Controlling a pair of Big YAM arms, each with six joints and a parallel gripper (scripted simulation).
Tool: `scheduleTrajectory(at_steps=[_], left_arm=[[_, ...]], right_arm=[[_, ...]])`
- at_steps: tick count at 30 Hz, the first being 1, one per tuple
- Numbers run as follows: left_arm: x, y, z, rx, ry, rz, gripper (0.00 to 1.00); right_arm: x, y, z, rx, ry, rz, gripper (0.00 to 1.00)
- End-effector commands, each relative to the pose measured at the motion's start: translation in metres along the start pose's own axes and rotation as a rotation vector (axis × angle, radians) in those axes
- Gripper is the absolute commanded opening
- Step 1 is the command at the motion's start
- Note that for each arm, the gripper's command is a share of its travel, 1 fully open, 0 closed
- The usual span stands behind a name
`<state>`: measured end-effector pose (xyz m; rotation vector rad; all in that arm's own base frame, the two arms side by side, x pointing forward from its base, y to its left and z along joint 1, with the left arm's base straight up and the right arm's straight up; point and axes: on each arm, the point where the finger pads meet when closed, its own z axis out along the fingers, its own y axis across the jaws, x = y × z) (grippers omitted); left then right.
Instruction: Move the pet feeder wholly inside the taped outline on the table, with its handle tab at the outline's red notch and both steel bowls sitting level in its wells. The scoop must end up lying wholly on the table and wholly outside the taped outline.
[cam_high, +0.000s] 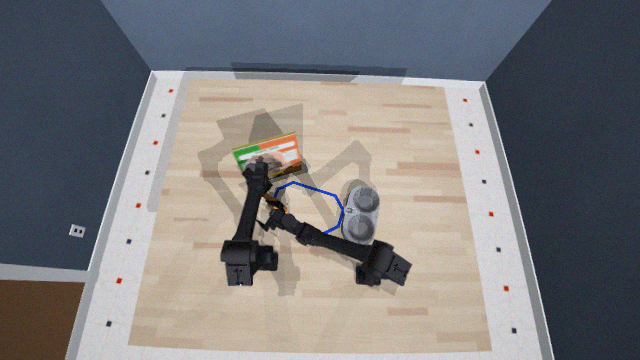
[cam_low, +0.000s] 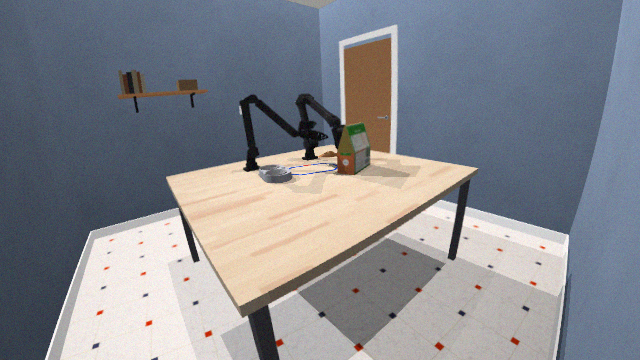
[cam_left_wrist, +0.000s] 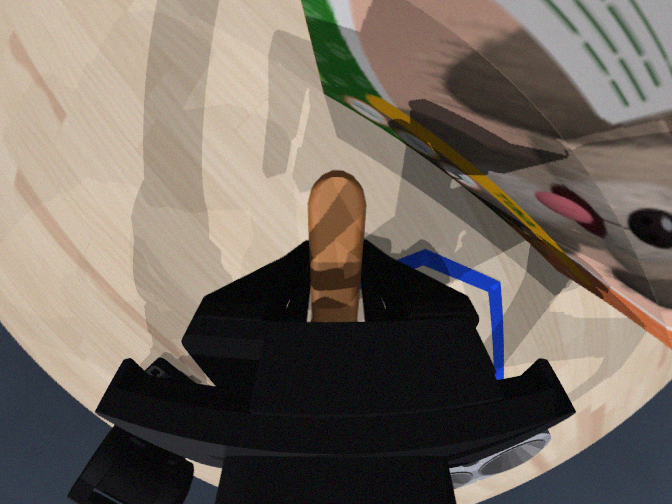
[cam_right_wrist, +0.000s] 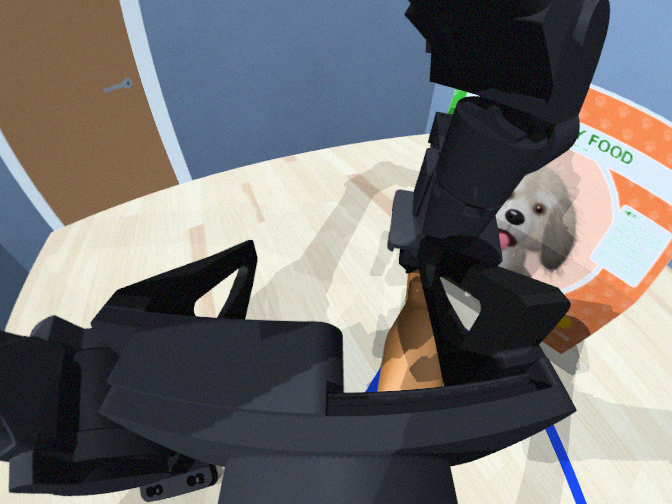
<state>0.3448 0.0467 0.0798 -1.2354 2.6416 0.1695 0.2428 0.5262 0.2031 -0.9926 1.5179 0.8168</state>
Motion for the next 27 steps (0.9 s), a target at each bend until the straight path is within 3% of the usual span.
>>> scheduleTrajectory(at_steps=[1,6,10,16,18,27], left_arm=[[-0.02,-0.016,-0.015,0.031,-0.031,-0.003,0.23],[-0.02,-0.016,-0.015,0.031,-0.031,-0.003,0.23],[-0.02,-0.016,-0.015,0.031,-0.031,-0.003,0.23],[-0.02,-0.016,-0.015,0.031,-0.031,-0.003,0.23],[-0.02,-0.016,-0.015,0.031,-0.031,-0.003,0.23],[-0.02,-0.016,-0.015,0.031,-0.031,-0.003,0.23]], right_arm=[[-0.005,0.0,0.006,0.005,-0.02,0.016,1.0],[-0.011,-0.013,-0.005,0.032,-0.021,0.018,1.0],[-0.029,-0.051,-0.036,0.117,-0.028,0.023,1.0],[-0.07,-0.157,-0.127,0.372,-0.041,0.043,1.0],[-0.07,-0.157,-0.127,0.372,-0.041,0.043,1.0],[-0.162,-0.324,-0.275,0.779,-0.121,0.073,1.0]])
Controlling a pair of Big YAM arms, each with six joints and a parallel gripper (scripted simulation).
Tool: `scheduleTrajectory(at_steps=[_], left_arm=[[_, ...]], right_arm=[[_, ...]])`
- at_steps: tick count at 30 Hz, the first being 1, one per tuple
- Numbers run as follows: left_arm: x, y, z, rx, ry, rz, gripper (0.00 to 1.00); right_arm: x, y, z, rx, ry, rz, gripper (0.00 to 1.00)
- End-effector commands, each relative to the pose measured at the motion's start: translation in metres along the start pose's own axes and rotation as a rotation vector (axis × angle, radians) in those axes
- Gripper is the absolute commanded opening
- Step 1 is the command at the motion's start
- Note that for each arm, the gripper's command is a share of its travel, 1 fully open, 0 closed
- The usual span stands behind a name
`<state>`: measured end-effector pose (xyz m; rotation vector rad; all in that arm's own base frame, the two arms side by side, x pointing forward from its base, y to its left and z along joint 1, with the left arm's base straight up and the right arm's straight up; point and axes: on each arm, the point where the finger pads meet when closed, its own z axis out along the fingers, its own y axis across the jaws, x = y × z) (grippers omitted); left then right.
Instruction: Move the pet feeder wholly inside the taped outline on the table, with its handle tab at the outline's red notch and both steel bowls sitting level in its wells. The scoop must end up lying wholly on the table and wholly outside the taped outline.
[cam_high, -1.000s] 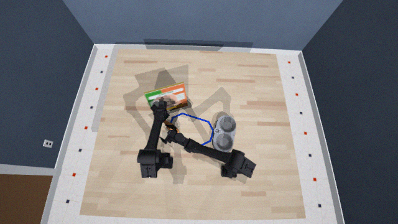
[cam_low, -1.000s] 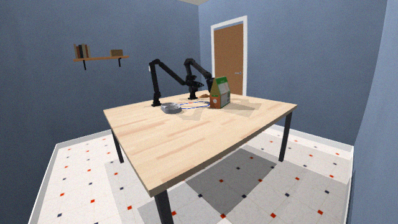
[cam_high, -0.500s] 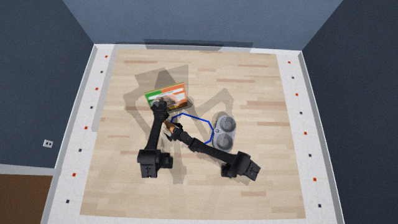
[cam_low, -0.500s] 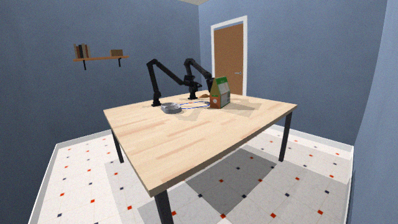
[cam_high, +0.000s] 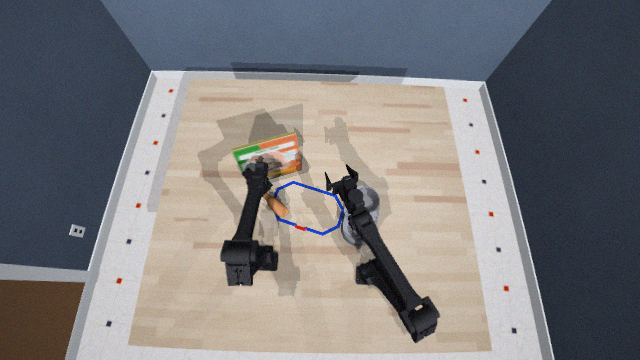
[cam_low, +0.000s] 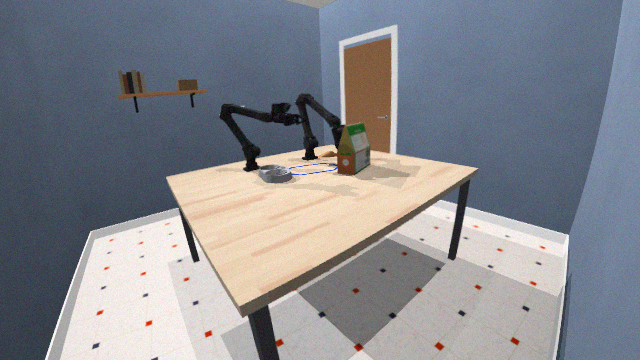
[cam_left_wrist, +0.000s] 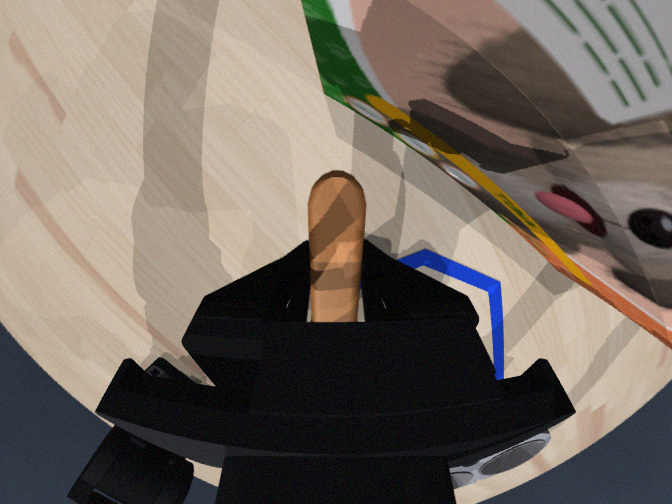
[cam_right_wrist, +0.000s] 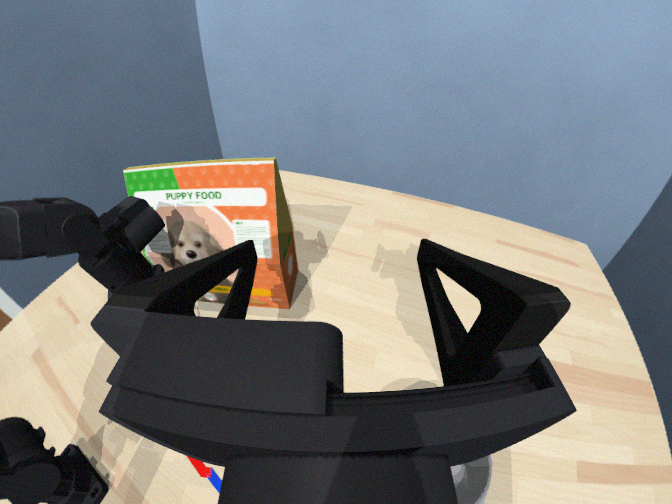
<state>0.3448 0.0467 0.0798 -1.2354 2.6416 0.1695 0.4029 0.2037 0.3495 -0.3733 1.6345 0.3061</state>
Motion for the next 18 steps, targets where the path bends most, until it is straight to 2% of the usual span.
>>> scheduleTrajectory(at_steps=[1,6,8,14,18], left_arm=[[-0.02,-0.016,-0.015,0.031,-0.031,-0.003,0.23],[-0.02,-0.016,-0.015,0.031,-0.031,-0.003,0.23],[-0.02,-0.016,-0.015,0.031,-0.031,-0.003,0.23],[-0.02,-0.016,-0.015,0.031,-0.031,-0.003,0.23],[-0.02,-0.016,-0.015,0.031,-0.031,-0.003,0.23]], right_arm=[[-0.073,-0.062,0.009,0.101,-0.072,0.01,1.0],[-0.116,-0.149,0.007,0.262,-0.098,0.026,1.0],[-0.116,-0.149,0.007,0.262,-0.098,0.026,1.0],[-0.148,-0.215,0.005,0.386,-0.118,0.035,1.0],[-0.157,-0.233,0.004,0.421,-0.123,0.037,1.0]])
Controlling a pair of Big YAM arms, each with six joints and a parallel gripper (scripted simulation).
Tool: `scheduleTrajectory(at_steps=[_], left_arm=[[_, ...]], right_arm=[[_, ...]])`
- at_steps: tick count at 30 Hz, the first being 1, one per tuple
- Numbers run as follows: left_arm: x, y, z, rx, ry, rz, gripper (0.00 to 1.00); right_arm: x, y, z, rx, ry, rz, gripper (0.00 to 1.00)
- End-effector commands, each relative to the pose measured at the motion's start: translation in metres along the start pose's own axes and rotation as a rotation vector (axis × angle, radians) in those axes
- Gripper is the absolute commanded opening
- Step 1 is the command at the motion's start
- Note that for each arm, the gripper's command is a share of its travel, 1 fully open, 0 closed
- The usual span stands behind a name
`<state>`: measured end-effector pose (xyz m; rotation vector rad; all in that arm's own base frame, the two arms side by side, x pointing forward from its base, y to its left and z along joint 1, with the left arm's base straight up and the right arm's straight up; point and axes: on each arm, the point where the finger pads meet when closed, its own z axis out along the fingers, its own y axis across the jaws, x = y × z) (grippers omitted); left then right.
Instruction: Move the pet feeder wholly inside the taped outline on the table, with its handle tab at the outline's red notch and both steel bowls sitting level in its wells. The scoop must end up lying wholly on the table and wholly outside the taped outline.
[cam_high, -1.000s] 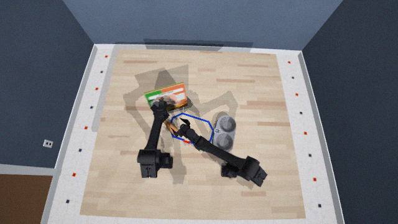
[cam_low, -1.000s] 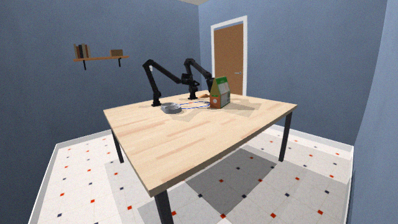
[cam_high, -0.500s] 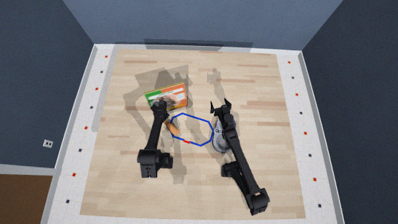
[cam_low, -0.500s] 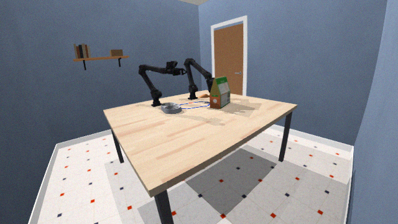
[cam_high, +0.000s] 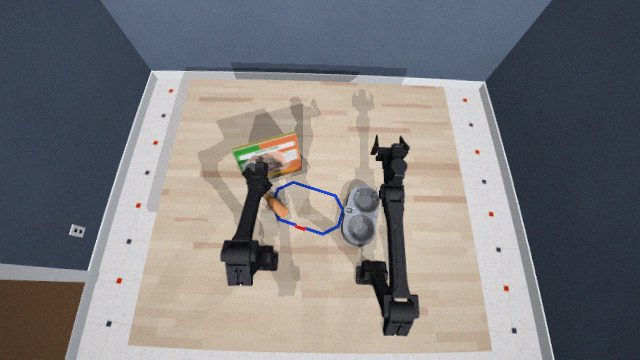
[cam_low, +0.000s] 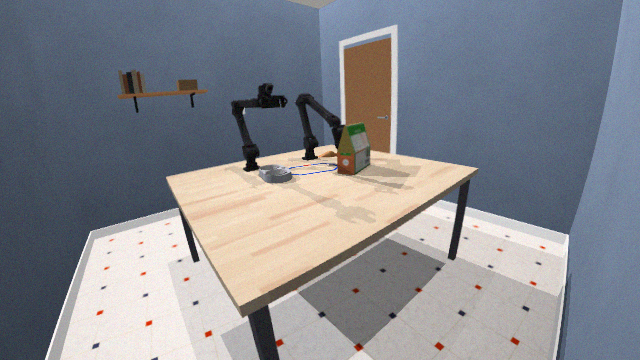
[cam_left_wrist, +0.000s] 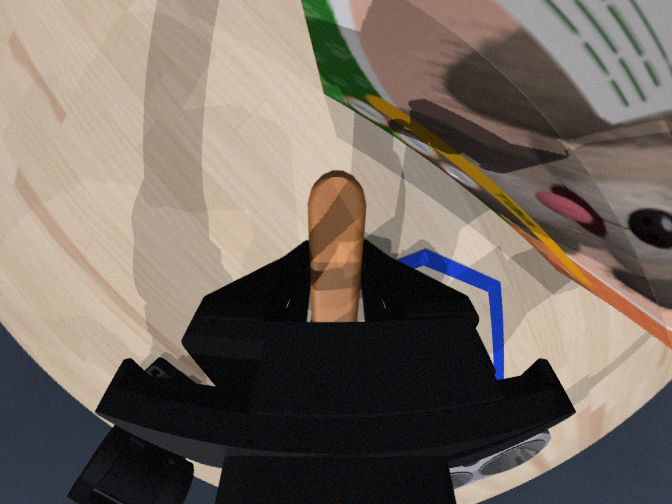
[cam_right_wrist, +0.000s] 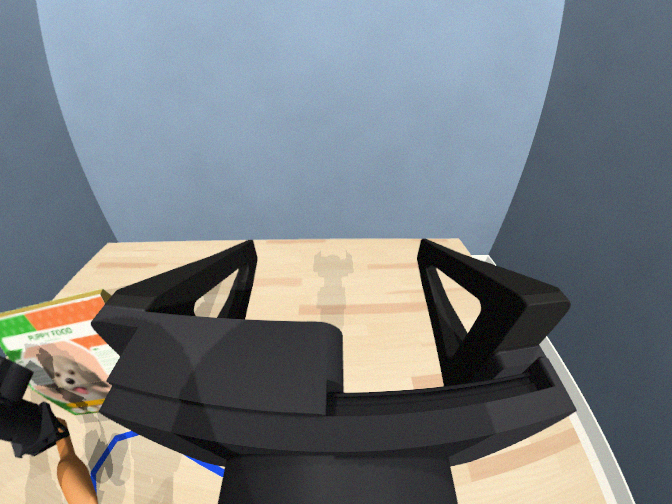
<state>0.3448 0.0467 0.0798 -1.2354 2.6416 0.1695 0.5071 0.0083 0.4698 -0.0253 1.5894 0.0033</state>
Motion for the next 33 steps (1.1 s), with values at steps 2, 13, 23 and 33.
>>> scheduleTrajectory(at_steps=[2,13,23,33], left_arm=[[-0.02,-0.016,-0.015,0.031,-0.031,-0.003,0.23],[-0.02,-0.016,-0.015,0.031,-0.031,-0.003,0.23],[-0.02,-0.016,-0.015,0.031,-0.031,-0.003,0.23],[-0.019,-0.015,-0.026,0.036,-0.035,-0.002,0.23]], right_arm=[[-0.043,-0.01,0.01,0.02,-0.053,0.015,1.0],[-0.043,-0.01,0.01,0.019,-0.053,0.015,1.0],[-0.043,-0.01,0.01,0.019,-0.053,0.015,1.0],[-0.045,-0.01,0.01,0.019,-0.055,0.016,1.0]])
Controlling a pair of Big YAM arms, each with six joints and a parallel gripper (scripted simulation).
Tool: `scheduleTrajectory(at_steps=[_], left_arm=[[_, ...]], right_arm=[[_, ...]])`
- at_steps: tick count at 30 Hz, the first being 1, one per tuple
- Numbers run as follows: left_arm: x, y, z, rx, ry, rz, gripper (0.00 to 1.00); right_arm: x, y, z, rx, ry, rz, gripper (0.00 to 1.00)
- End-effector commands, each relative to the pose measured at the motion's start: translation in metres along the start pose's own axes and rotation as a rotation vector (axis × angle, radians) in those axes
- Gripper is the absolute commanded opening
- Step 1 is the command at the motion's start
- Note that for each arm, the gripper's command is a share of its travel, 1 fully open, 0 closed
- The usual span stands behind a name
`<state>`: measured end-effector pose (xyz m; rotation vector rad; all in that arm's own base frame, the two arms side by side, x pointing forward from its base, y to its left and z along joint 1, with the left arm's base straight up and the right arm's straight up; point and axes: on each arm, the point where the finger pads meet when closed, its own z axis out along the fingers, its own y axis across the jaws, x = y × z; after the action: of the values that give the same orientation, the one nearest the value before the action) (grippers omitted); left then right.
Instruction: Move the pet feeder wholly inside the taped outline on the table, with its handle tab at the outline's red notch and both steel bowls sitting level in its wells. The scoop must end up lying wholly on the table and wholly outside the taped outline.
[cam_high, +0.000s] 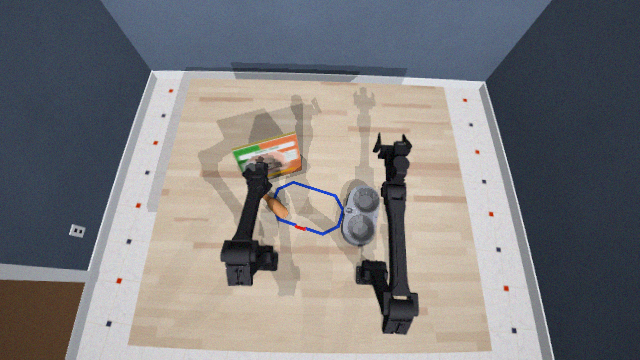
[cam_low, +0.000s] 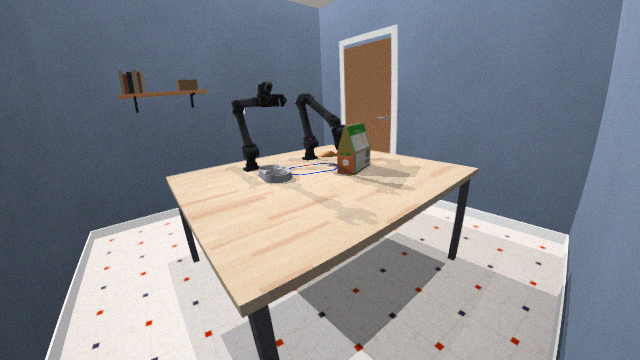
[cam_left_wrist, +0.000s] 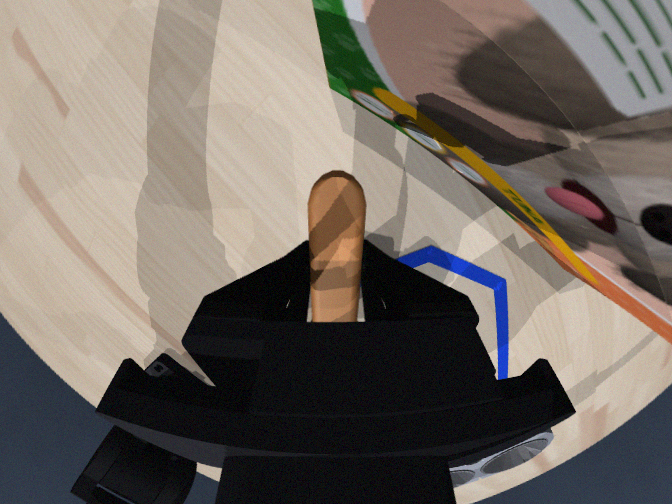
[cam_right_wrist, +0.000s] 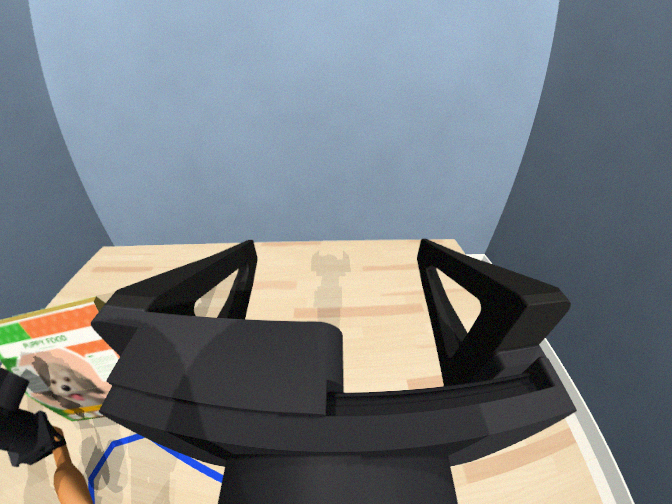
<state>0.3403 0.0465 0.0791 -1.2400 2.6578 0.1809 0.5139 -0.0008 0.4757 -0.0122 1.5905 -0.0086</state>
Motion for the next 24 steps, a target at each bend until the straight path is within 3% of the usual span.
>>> scheduleTrajectory(at_steps=[1,24], left_arm=[[-0.021,-0.017,-0.029,0.049,-0.048,-0.006,0.23],[-0.013,-0.009,-0.048,0.045,-0.044,-0.007,0.23]], right_arm=[[-0.039,0.0,0.004,0.003,-0.056,0.016,1.0],[-0.039,0.0,0.004,0.003,-0.056,0.016,1.0]])
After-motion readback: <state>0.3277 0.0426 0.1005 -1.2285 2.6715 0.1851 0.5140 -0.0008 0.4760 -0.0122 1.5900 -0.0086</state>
